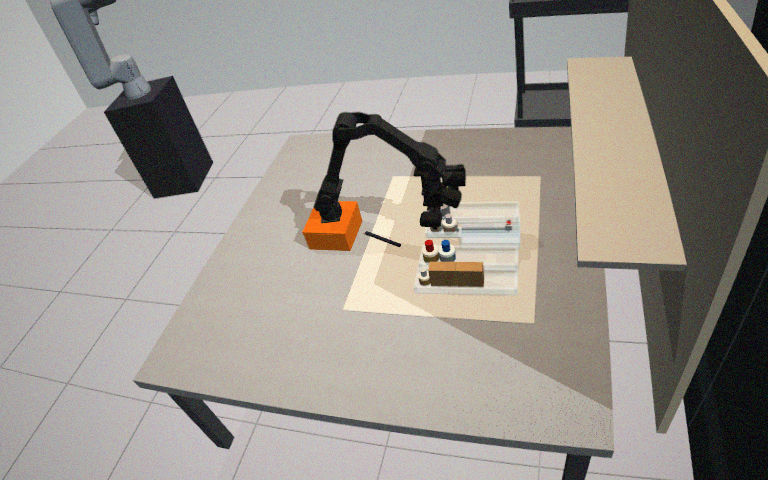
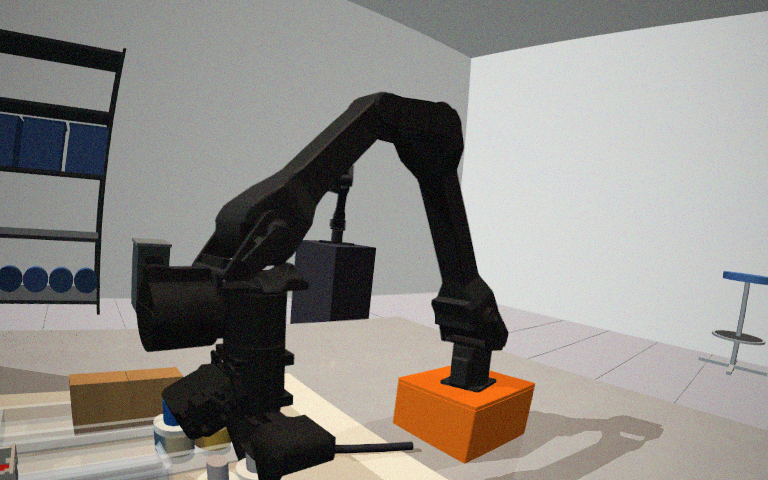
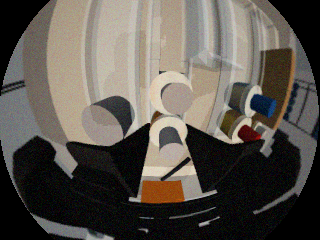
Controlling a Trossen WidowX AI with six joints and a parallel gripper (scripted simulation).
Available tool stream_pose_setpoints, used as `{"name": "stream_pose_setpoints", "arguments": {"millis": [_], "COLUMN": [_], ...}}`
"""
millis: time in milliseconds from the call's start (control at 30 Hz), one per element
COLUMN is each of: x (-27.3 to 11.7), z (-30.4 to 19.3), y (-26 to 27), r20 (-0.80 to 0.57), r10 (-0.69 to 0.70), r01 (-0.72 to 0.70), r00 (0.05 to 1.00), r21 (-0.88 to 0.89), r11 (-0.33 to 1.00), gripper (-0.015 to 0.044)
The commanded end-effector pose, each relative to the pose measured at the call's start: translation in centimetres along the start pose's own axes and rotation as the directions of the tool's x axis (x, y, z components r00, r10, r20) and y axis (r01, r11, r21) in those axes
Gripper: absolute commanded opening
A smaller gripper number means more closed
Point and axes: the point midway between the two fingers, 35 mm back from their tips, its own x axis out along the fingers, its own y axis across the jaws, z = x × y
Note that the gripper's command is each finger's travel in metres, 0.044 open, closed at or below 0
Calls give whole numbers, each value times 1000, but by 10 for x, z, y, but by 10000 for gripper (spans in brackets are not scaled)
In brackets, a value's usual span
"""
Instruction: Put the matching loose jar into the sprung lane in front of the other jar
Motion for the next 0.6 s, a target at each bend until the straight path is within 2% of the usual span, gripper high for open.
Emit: {"name": "stream_pose_setpoints", "arguments": {"millis": [0, 567], "x": [0, 5], "z": [6, 6], "y": [0, 0], "r20": [26, 26], "r10": [0, 0], "r01": [0, 0], "r00": [1000, 1000], "r21": [-2, -2], "r11": [1000, 1000], "gripper": [0, 0]}}
